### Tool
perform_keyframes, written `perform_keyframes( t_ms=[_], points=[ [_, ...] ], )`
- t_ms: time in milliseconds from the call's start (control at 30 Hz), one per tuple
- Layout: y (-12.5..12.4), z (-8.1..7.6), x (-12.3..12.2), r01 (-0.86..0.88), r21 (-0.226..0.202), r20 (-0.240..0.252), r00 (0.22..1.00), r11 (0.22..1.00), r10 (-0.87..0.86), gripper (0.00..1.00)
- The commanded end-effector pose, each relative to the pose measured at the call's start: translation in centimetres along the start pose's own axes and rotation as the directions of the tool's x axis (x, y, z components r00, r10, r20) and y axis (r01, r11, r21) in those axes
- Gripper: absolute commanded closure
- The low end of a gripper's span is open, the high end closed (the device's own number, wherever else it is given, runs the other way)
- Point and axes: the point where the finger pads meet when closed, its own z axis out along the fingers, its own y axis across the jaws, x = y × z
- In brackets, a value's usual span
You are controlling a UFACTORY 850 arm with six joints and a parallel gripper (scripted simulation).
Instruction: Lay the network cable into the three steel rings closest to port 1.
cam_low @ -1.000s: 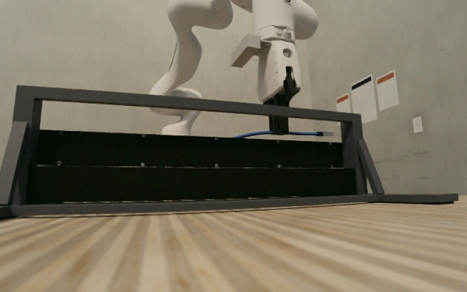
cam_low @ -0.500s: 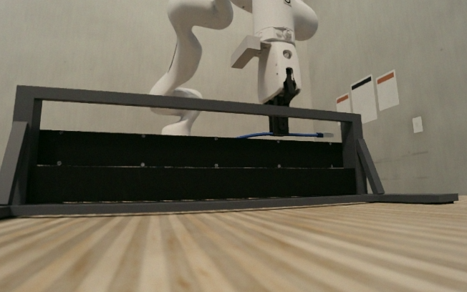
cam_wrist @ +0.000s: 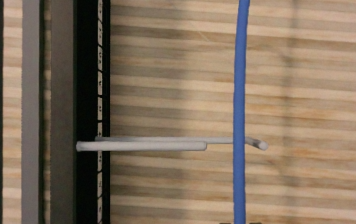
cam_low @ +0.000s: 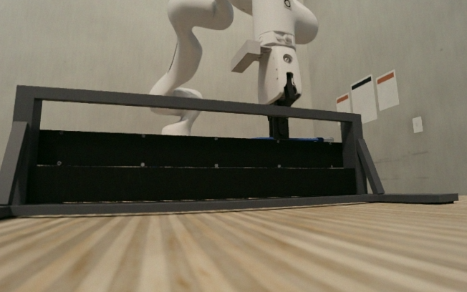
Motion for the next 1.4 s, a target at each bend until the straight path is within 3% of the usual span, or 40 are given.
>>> perform_keyframes(
  t_ms=[0,1367],
  points=[
    [-0.1,0.2,0.0,0.000,0.003,0.000,1.000,1.000,0.000,1.00],
    [-0.1,3.9,0.0,0.000,0.003,0.000,1.000,1.000,0.000,1.00]
  ],
)
